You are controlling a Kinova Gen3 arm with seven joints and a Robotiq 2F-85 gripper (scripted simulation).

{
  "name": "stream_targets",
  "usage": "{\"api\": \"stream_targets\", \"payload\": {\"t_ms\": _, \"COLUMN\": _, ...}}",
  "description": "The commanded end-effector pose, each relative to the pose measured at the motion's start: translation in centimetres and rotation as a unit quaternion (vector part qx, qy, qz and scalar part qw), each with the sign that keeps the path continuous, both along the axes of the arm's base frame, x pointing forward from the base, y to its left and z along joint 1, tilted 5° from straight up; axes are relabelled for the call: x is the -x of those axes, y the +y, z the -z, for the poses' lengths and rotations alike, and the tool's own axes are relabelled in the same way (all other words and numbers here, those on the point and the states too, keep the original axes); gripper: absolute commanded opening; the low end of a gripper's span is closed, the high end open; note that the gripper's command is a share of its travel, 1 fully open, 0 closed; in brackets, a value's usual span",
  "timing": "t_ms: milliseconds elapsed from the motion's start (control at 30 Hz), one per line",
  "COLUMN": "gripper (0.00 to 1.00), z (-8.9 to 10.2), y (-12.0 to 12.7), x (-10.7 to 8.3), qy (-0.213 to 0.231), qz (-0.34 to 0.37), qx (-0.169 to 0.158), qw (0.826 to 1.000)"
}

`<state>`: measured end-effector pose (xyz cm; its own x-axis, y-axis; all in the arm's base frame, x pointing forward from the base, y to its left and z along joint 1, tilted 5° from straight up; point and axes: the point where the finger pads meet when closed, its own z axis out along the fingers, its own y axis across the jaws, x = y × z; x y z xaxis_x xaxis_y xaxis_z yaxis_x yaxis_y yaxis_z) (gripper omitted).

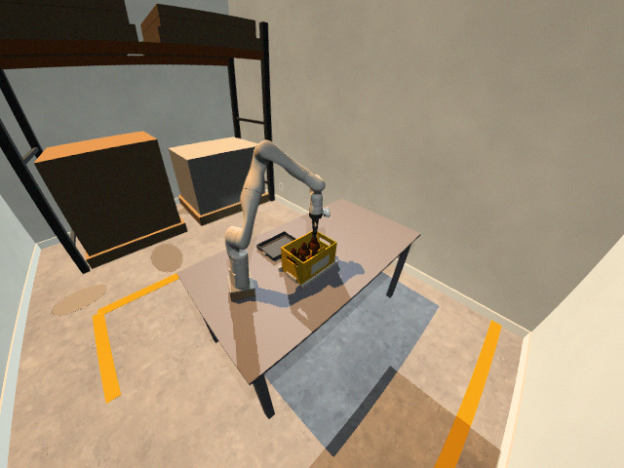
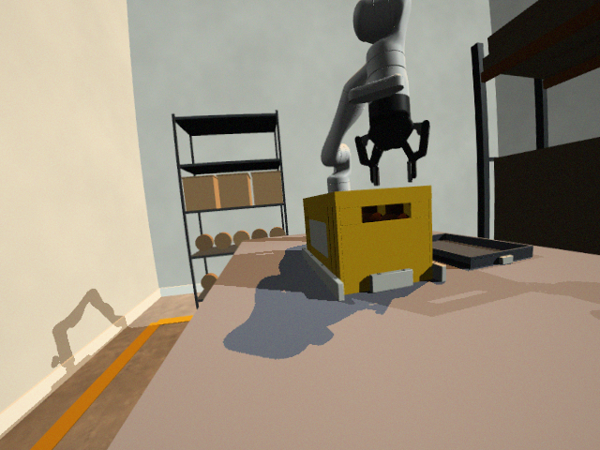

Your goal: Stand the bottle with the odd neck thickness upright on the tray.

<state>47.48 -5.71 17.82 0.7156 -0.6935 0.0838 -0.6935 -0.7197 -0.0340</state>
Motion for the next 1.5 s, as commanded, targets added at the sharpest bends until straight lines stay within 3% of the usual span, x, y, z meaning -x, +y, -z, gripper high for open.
{"api": "stream_targets", "payload": {"t_ms": 0, "gripper": 0.64, "z": -0.1, "y": 0.0, "x": 0.0, "qy": -0.001, "qz": 0.000, "qx": 0.000, "qw": 1.000}}
{"api": "stream_targets", "payload": {"t_ms": 500, "gripper": 0.64, "z": 0.5, "y": 0.0, "x": -0.1, "qy": -0.001, "qz": 0.000, "qx": 0.000, "qw": 1.000}}
{"api": "stream_targets", "payload": {"t_ms": 1467, "gripper": 0.64, "z": 3.7, "y": -0.1, "x": -0.4, "qy": -0.001, "qz": 0.000, "qx": 0.000, "qw": 1.000}}
